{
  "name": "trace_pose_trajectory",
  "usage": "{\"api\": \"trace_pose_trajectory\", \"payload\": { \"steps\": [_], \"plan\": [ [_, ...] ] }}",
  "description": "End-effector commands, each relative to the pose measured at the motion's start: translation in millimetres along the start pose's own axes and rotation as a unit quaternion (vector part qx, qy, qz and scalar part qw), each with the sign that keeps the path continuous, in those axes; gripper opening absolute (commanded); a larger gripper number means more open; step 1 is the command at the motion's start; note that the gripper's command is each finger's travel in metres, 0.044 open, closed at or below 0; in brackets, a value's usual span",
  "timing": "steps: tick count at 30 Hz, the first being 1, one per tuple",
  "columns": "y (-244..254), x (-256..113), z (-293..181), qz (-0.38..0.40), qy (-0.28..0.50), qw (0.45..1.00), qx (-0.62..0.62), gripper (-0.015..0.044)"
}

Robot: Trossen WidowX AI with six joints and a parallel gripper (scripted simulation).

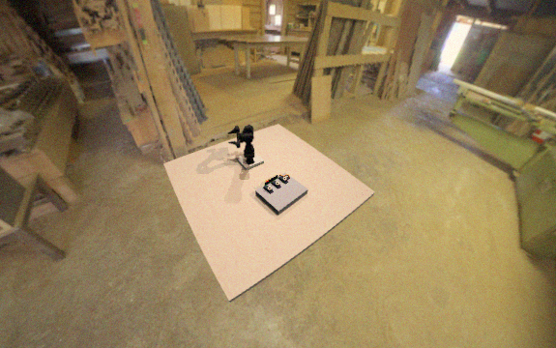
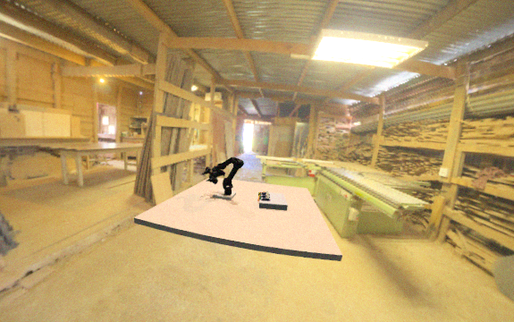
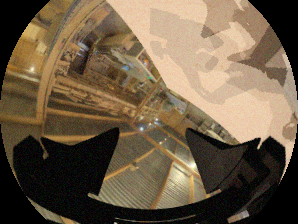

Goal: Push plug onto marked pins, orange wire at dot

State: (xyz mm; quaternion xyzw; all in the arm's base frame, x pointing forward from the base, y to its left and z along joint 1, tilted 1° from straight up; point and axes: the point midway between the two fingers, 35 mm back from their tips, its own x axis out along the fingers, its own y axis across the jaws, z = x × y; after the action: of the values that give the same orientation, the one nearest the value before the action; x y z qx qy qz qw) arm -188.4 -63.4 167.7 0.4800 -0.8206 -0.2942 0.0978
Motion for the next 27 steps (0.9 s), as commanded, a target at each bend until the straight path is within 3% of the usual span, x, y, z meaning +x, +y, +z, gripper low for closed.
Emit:
{"api": "trace_pose_trajectory", "payload": {
  "steps": [1,11,27],
  "plan": [
    [0,0,0,0.0,-0.001,1.0,0.0,0.0374],
    [7,-7,10,0.016,-0.034,0.999,-0.021,0.0115],
    [16,-21,27,0.035,-0.09,0.994,-0.049,0.0115]
  ]
}}
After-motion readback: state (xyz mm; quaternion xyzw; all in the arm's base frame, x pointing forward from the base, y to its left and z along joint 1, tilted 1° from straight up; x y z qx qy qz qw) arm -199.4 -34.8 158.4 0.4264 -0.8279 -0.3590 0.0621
